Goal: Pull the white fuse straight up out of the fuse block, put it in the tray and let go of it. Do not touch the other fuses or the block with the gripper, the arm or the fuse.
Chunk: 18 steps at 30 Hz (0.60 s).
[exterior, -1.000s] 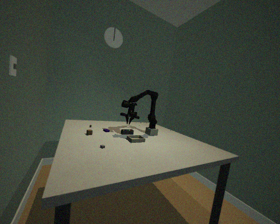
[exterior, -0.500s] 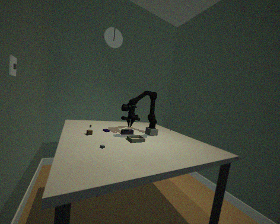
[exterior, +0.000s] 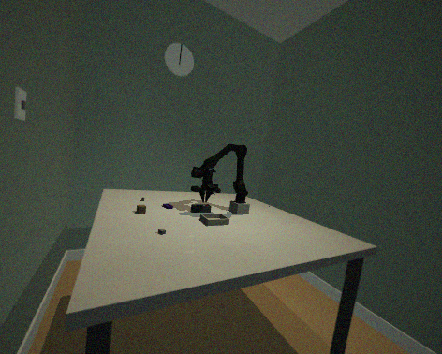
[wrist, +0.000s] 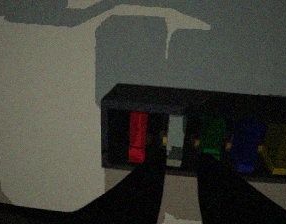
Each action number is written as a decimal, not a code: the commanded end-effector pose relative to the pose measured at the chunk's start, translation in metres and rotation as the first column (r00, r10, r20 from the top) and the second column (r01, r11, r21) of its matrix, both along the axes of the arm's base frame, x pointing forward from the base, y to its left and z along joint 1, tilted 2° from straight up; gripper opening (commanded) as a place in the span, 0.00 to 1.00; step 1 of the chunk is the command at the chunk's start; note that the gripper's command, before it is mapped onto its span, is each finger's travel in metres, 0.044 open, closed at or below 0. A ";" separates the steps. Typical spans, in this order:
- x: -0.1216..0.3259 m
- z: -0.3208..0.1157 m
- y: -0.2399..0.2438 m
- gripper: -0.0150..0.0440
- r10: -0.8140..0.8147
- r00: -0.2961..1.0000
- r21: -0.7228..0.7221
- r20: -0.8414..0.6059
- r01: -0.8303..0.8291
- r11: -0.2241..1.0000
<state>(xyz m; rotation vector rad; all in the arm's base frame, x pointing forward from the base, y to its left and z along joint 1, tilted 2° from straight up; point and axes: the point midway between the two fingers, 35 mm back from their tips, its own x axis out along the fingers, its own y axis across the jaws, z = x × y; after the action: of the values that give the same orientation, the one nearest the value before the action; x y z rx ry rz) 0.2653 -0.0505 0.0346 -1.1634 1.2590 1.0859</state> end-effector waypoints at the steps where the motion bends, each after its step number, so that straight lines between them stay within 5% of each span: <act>1: -0.001 -0.004 -0.001 0.38 0.005 1.000 -0.004 -0.002 -0.005 1.000; 18: -0.002 -0.014 -0.001 0.38 0.005 1.000 -0.004 -0.002 -0.005 1.000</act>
<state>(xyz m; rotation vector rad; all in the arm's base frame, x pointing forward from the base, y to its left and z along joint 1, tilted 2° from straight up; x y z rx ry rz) 0.2632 -0.0511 0.0207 -1.1618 1.2612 1.0883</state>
